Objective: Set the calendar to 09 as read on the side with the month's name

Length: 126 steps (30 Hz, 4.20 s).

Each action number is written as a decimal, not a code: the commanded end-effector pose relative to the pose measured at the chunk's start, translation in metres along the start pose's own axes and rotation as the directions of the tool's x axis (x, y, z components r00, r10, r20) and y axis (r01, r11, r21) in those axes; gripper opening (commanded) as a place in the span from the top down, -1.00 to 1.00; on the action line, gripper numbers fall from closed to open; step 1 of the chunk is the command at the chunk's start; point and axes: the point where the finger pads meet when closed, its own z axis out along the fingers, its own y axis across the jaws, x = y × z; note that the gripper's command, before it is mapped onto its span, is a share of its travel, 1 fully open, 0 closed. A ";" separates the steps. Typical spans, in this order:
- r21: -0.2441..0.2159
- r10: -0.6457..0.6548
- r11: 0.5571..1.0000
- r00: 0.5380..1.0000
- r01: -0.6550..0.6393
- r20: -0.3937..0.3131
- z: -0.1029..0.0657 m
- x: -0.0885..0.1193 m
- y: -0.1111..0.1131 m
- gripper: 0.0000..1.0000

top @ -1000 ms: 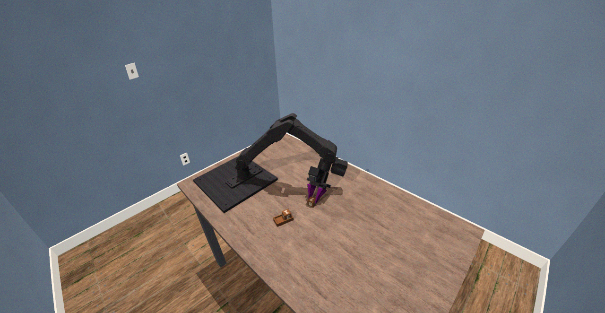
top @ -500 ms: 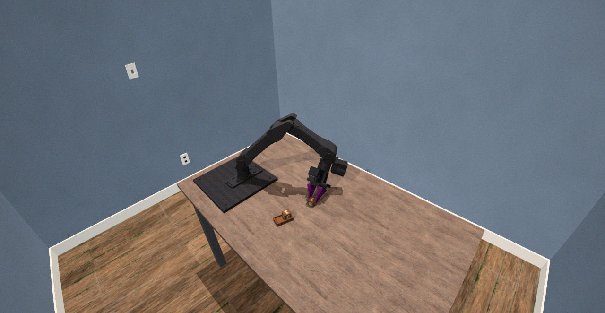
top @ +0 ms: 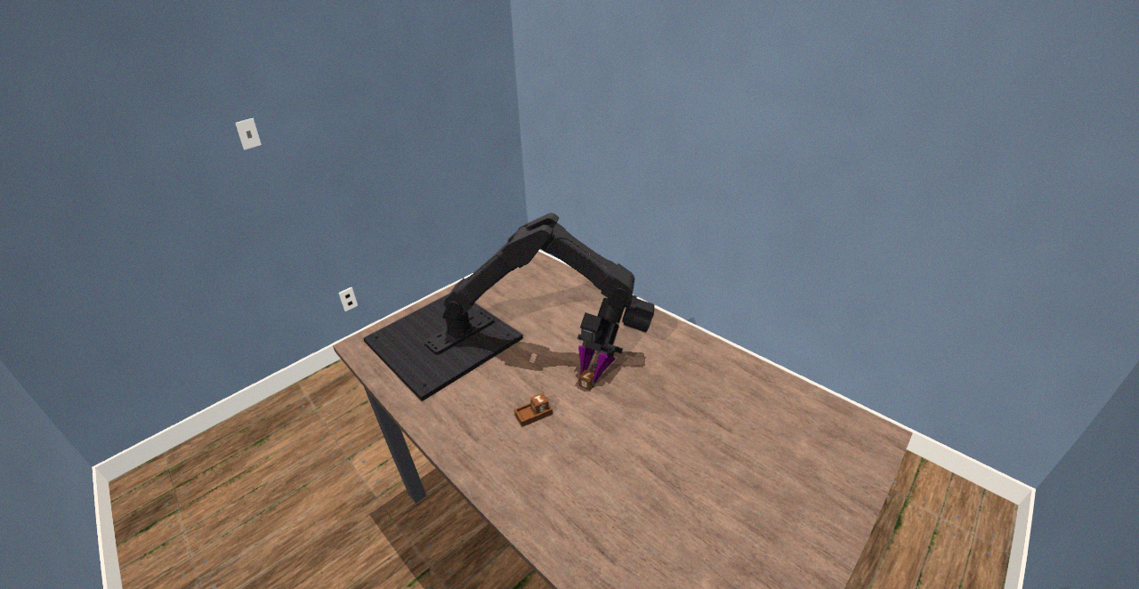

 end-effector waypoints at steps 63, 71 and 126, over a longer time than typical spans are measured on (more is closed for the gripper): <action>-0.018 0.009 1.000 1.000 -0.009 0.014 -0.054 -0.054 0.002 0.45; -0.018 0.009 1.000 1.000 -0.009 0.014 -0.054 -0.054 0.002 0.45; -0.018 -0.005 1.000 0.718 -0.010 -0.696 -0.051 -0.061 0.003 0.45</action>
